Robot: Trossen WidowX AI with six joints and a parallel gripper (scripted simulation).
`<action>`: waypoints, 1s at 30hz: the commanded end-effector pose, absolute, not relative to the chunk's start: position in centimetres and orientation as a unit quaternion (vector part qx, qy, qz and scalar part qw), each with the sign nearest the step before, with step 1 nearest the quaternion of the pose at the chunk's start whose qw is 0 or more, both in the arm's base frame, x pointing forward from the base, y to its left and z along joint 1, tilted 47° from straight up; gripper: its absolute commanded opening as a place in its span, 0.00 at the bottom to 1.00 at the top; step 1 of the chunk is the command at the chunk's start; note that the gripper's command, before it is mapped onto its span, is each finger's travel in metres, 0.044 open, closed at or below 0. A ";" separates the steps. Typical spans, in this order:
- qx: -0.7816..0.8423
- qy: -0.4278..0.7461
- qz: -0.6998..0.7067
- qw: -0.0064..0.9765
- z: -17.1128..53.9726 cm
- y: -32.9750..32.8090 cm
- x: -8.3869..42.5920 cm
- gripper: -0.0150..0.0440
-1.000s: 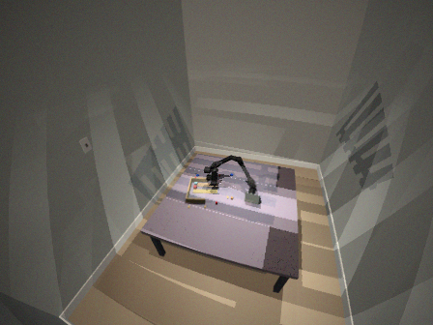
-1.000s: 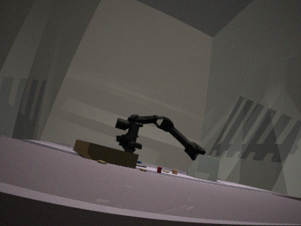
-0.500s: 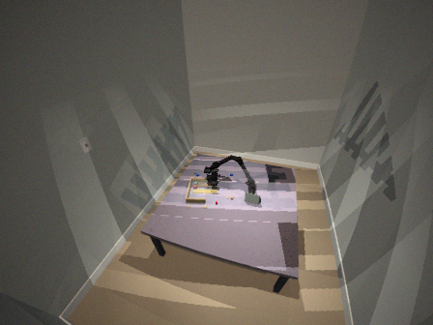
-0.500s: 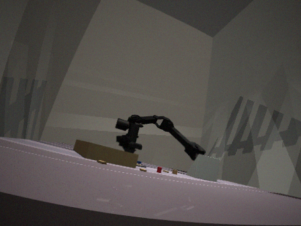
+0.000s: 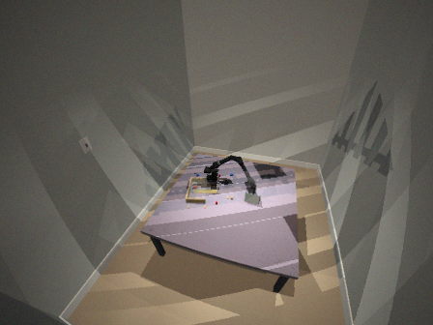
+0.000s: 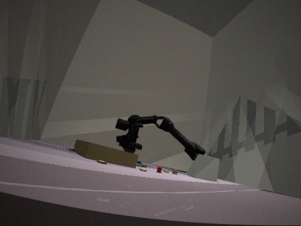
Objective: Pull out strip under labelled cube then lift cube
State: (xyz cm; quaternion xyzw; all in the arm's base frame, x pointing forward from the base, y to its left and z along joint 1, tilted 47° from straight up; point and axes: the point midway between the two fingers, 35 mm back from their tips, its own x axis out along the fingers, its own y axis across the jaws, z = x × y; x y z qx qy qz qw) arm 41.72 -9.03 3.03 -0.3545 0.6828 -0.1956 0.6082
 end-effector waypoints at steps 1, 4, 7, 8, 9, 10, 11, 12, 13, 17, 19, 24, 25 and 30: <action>-0.357 0.683 -0.196 0.607 3.0 -9.2 41.7 0.25; -0.357 0.683 -0.196 0.607 3.0 -9.2 41.7 0.25; -0.357 0.683 -0.196 0.607 3.0 -9.2 41.7 0.25; -0.357 0.683 -0.196 0.607 2.9 -9.2 41.7 0.25; -0.357 0.683 -0.196 0.607 2.9 -9.2 41.7 0.25; -0.357 0.683 -0.196 0.607 2.9 -9.2 41.7 0.25; -0.357 0.683 -0.196 0.607 2.9 -9.3 41.7 0.25; -0.357 0.683 -0.196 0.607 2.9 -9.3 41.7 0.25; -0.357 0.683 -0.196 0.607 2.9 -9.3 41.7 0.25; -0.357 0.683 -0.196 0.607 2.9 -9.3 41.7 0.25; -0.357 0.683 -0.196 0.607 2.9 -9.3 41.7 0.25; -0.357 0.683 -0.196 0.607 2.8 -9.3 41.7 0.25; -0.357 0.683 -0.196 0.607 2.8 -9.4 41.7 0.25; -0.357 0.683 -0.196 0.607 2.9 -9.4 41.2 0.25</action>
